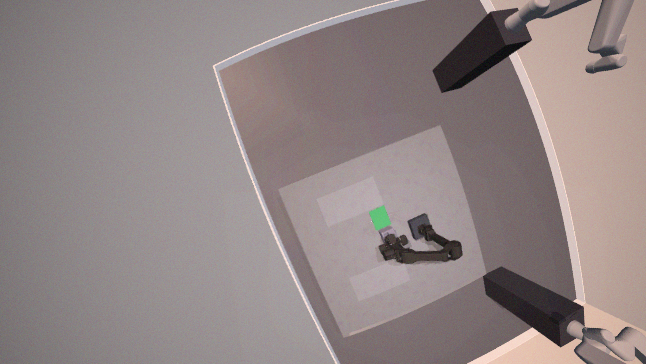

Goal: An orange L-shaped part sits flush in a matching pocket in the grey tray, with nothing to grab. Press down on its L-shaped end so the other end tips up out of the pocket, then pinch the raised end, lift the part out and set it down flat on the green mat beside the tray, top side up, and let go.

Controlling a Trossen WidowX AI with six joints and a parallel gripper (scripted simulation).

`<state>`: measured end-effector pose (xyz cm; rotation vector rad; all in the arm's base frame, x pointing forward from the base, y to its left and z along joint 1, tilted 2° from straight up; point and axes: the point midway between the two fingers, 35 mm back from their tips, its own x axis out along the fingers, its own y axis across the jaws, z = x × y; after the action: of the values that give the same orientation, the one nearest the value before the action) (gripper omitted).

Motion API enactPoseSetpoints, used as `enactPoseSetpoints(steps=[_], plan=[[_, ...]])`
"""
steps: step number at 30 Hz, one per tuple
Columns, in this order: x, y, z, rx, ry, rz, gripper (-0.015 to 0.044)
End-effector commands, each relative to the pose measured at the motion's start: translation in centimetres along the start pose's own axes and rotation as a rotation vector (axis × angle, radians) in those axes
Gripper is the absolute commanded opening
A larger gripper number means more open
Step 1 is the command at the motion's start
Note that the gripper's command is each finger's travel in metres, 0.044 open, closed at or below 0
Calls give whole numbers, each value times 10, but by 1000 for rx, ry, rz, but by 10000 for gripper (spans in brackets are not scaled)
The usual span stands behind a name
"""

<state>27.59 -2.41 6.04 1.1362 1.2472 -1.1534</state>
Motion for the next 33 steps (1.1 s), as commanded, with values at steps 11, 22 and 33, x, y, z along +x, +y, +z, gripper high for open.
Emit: enactPoseSetpoints(steps=[11,22,33], plan=[[-20,-1,0,3,-1,-7,0],[-37,-1,0,4,-1,-9,0],[-55,-1,0,4,-1,-9,0]])
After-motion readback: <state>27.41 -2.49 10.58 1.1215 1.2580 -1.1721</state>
